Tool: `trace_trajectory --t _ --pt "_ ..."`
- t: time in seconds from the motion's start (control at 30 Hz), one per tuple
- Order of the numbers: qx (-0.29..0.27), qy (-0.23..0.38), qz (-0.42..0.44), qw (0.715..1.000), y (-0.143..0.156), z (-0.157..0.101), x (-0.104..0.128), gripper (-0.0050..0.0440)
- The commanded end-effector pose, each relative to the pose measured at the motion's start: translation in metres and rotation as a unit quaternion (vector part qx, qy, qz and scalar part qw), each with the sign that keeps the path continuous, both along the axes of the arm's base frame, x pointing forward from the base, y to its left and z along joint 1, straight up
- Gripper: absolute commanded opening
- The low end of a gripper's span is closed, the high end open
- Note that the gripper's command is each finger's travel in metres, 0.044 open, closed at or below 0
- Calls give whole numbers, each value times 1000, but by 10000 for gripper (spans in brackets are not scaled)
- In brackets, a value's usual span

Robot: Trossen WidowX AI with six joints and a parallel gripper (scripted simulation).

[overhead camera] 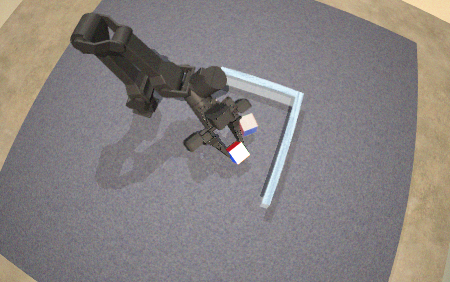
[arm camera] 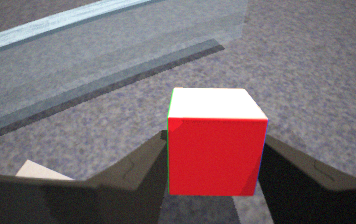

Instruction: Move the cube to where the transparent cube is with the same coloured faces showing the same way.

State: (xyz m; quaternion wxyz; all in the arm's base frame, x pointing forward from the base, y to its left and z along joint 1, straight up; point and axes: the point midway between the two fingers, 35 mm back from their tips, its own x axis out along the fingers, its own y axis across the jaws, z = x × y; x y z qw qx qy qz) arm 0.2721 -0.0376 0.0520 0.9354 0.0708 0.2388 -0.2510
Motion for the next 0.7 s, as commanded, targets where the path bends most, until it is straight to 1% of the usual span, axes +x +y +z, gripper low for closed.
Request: trace_trajectory --t 0.0,0.67 --pt "-4 -4 2 1000 0 1 0 0" --pt "-1 -6 1 1000 1 2 1 0"
